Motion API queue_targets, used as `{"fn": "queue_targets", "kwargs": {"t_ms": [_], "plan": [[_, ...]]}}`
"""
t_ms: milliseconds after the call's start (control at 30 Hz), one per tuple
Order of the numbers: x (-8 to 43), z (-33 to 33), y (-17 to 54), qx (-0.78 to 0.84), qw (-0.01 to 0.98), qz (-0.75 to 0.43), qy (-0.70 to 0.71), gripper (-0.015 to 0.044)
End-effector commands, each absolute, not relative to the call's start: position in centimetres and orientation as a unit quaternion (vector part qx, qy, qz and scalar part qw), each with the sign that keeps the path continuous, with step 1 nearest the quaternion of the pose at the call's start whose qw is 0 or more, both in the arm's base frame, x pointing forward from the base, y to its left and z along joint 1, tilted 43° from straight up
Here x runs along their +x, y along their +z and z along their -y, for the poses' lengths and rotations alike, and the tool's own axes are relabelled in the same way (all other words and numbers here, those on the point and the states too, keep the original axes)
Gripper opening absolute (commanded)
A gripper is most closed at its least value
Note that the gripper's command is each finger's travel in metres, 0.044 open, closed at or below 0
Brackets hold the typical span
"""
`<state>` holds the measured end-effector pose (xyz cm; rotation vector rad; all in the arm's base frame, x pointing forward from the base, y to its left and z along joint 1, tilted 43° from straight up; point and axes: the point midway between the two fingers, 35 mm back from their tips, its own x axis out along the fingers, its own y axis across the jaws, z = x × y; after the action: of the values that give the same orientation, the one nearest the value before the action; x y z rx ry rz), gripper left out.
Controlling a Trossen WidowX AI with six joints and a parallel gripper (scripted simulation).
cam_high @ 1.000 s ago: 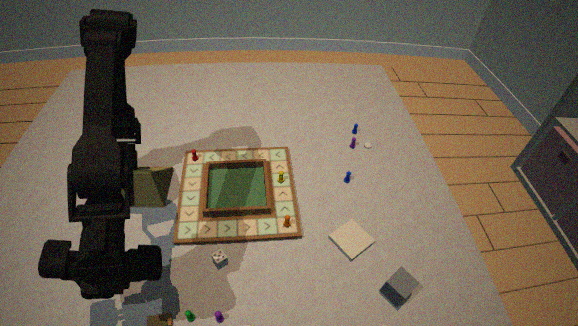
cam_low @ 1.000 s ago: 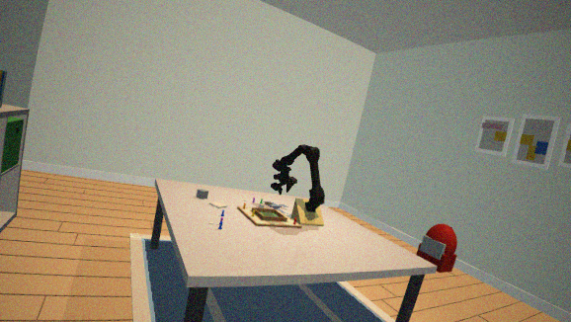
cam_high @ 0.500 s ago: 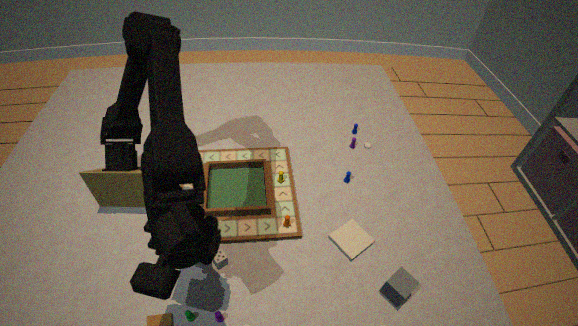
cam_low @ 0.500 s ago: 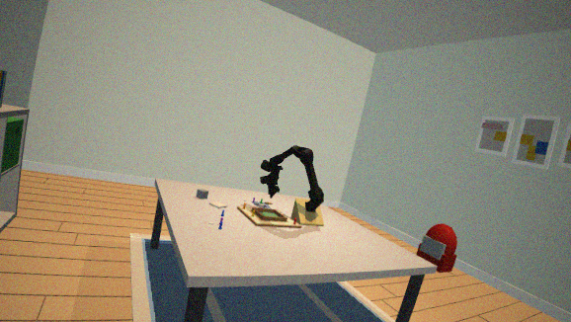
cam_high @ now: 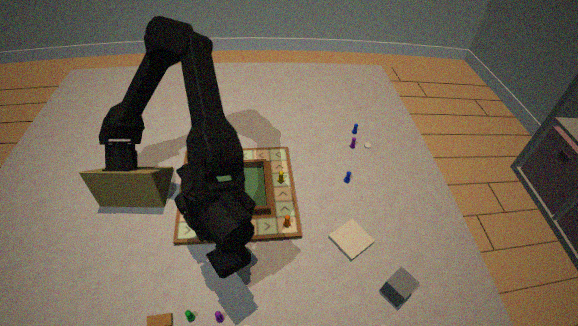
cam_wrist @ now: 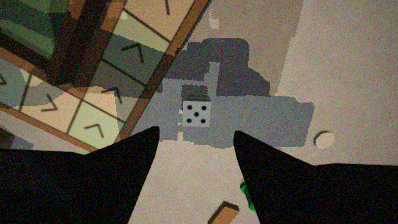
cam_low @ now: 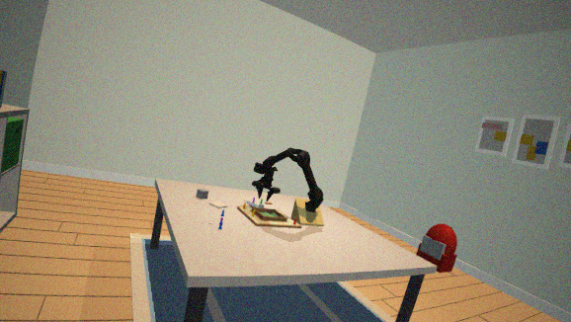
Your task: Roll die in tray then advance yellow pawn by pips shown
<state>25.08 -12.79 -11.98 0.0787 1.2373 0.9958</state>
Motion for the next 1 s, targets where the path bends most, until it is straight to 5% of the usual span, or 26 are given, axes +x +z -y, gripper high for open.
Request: {"fn": "queue_targets", "kwargs": {"t_ms": [0, 967], "plan": [[25.3, 12.7, -11.9, 0.03, 0.702, -0.548, 0.454, 0.0275], [25.3, 9.4, -15.3, 0.031, 0.702, -0.547, 0.455, 0.0275]]}}
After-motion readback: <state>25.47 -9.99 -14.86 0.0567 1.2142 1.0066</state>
